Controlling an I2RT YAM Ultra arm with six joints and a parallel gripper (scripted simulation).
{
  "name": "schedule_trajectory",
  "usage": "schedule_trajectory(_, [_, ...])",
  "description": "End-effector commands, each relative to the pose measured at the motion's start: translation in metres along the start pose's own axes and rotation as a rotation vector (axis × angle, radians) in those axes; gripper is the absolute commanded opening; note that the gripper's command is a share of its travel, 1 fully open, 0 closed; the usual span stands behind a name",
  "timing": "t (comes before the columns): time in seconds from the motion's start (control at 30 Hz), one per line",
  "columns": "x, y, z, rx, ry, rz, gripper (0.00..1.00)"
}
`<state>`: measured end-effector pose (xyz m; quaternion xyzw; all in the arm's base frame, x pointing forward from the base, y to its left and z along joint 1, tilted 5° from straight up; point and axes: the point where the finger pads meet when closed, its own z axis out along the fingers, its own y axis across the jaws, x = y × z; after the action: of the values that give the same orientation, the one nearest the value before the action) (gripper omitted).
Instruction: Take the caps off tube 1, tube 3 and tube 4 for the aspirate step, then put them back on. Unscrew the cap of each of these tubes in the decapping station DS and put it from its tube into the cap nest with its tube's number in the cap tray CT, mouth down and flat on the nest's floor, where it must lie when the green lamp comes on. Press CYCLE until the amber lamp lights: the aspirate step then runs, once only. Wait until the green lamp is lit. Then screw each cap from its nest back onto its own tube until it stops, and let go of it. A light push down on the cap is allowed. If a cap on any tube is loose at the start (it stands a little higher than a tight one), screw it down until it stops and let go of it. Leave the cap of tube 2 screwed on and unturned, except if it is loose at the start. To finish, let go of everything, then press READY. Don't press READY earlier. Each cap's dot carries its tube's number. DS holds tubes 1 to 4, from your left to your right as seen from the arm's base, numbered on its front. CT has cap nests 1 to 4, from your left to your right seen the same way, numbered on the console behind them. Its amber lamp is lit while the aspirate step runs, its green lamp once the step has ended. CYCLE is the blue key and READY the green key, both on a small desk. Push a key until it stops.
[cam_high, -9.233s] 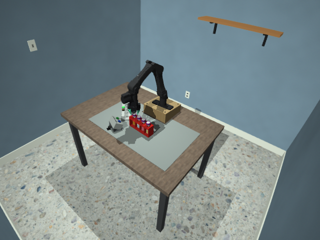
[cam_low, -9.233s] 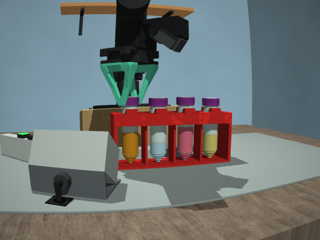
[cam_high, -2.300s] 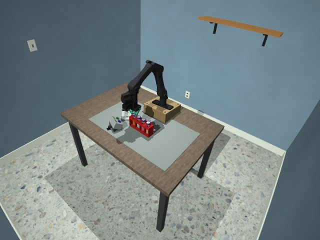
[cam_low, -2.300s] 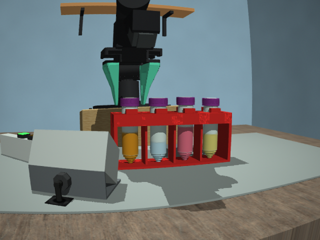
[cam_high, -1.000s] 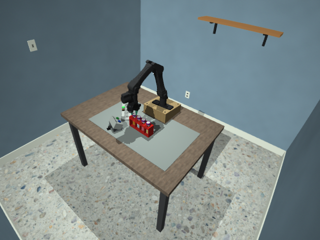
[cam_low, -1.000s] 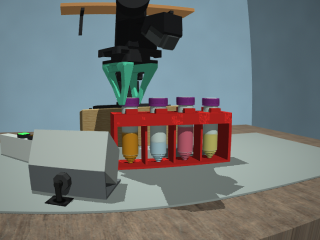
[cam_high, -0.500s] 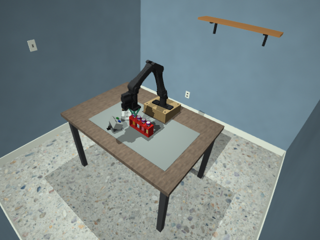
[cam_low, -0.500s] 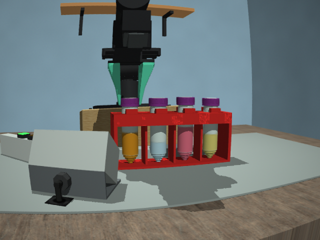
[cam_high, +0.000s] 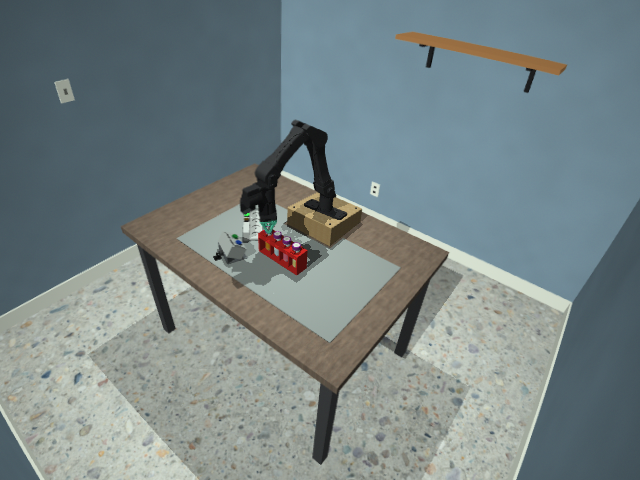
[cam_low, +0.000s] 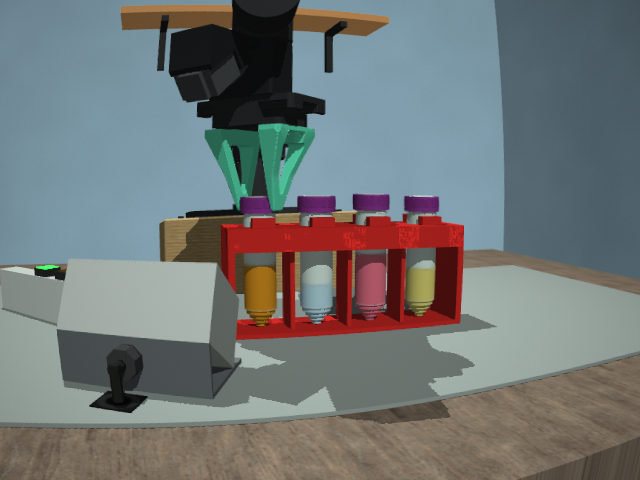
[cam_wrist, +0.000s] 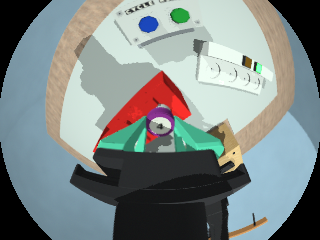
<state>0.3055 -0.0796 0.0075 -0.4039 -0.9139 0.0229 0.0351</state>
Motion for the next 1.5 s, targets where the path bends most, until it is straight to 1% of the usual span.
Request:
schedule_trajectory(0.0, [-0.002, 0.001, -0.002, -0.006, -0.011, 0.248, 0.00])
schedule_trajectory(0.27, [-0.002, 0.001, -0.002, -0.006, -0.011, 0.248, 0.00])
schedule_trajectory(0.3, [-0.002, 0.001, -0.002, -0.006, -0.011, 0.248, 0.49])
schedule_trajectory(0.63, [-0.002, 0.001, -0.003, -0.006, -0.011, 0.248, 0.49])
schedule_trajectory(0.67, [-0.002, 0.001, -0.005, -0.006, -0.011, 0.248, 0.49])
schedule_trajectory(0.73, [-0.002, 0.001, -0.005, -0.006, -0.011, 0.248, 0.49])
schedule_trajectory(1.2, [-0.002, 0.001, -0.048, -0.006, -0.011, 0.248, 0.49])
schedule_trajectory(1.33, [-0.002, 0.001, -0.049, -0.006, -0.011, 0.248, 0.49])
schedule_trajectory(1.47, [0.021, 0.026, -0.048, -0.005, -0.011, -0.085, 0.49])
